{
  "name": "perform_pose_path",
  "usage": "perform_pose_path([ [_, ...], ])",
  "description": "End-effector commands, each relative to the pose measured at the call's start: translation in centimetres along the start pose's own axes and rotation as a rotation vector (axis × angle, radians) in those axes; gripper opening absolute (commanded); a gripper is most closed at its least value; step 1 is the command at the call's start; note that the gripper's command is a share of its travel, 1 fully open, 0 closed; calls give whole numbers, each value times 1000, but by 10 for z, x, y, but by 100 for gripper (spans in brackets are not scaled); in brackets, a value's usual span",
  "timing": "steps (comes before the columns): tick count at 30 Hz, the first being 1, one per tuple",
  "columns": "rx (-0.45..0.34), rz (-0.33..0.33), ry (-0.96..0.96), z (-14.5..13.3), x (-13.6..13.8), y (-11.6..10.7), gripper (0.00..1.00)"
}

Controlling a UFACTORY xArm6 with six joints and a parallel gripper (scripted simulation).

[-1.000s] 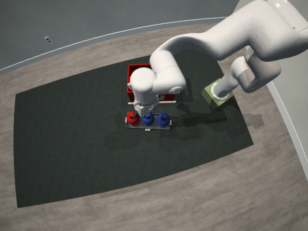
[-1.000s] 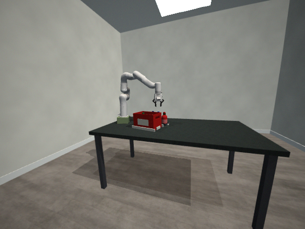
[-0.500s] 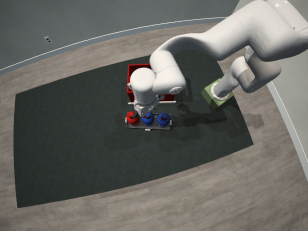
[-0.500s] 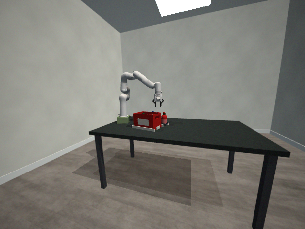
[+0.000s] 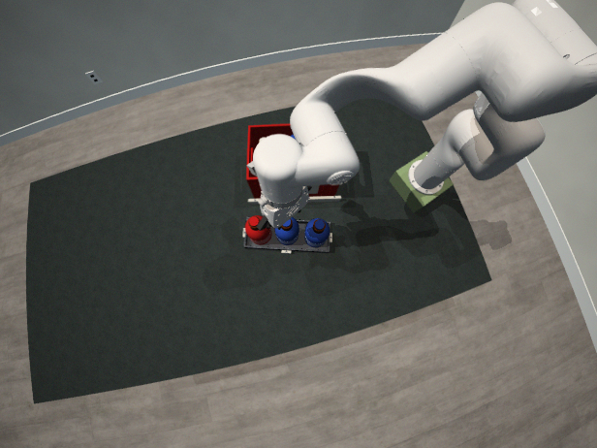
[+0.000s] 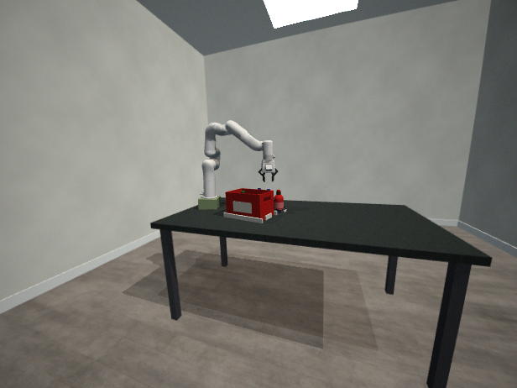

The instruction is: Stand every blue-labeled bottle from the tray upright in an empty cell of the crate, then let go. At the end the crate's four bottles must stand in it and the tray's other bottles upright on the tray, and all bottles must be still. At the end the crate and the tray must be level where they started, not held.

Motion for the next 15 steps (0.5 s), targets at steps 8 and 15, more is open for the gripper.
perform_pose_path([
  [8,1,4,0,0,-1,14,65],
  [15,1,4,0,0,-1,21,65],
])
Point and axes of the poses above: the point where the finger pads meet when closed, its own y axis out along the fingers, its own x axis across the jaws, z = x × y, the point moved 2 cm from there along -y, back along the fingers, and after that the axes turned 6 degrees about y, right-handed, at the moved point
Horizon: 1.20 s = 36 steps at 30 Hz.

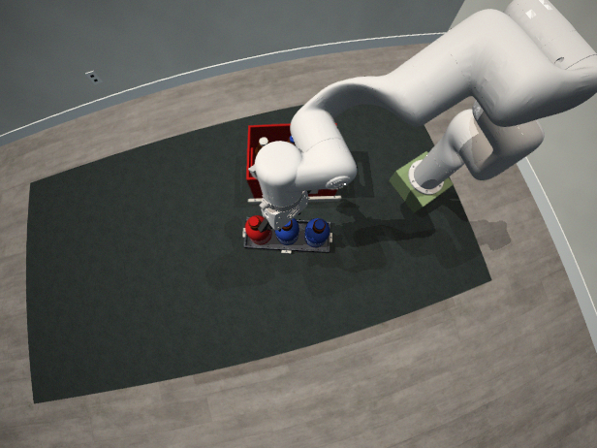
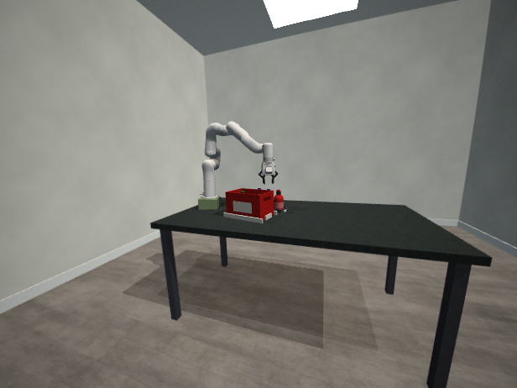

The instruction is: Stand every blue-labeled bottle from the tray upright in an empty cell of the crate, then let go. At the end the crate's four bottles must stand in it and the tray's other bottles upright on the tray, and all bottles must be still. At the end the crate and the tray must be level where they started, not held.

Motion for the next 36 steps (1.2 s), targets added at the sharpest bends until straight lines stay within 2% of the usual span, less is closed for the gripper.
perform_pose_path([
  [1,1,5,0,0,-1,5,65],
  [12,1,5,0,0,-2,16,65],
  [36,1,5,0,0,-2,20,65],
])
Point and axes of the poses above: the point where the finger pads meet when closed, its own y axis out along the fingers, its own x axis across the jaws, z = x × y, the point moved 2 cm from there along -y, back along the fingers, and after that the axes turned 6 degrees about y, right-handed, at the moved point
